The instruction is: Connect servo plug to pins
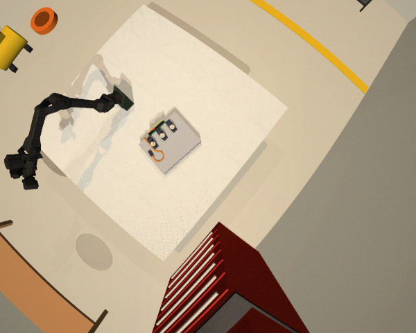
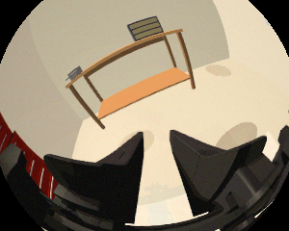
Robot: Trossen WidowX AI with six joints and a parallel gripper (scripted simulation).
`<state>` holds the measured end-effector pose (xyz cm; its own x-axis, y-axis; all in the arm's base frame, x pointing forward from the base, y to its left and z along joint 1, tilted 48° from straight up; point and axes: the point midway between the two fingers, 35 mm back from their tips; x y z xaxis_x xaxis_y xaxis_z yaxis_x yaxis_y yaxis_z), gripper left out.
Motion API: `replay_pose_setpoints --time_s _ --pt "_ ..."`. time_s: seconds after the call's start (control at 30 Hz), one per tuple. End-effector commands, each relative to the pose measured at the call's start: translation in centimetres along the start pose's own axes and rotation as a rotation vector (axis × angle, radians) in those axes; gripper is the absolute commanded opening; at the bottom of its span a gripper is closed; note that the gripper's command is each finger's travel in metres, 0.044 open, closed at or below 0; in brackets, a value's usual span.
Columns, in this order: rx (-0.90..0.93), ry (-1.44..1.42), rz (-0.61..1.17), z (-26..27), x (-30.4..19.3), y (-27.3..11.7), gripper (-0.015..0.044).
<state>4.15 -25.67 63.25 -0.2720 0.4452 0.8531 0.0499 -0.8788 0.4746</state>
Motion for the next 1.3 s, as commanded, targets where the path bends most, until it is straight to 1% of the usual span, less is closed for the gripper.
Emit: replay_pose_setpoints --time_s 0.0,0.63,1.27 --pt "0.048 0.008 0.023 1.2 -1.1 -0.3 0.0115" --pt "0.247 0.050 0.131 6.4 -6.2 -2.1 0.0115" --pt "0.452 0.088 0.226 11.7 -10.7 -5.7 0.0115"
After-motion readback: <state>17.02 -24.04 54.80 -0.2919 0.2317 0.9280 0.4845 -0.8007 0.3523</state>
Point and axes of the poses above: the point midway between the two fingers, 35 mm back from their tips, its own y axis out along the fingers, its own z axis across the jaws, x = y × z, and after that the axes turned 4 degrees about -y, right-handed
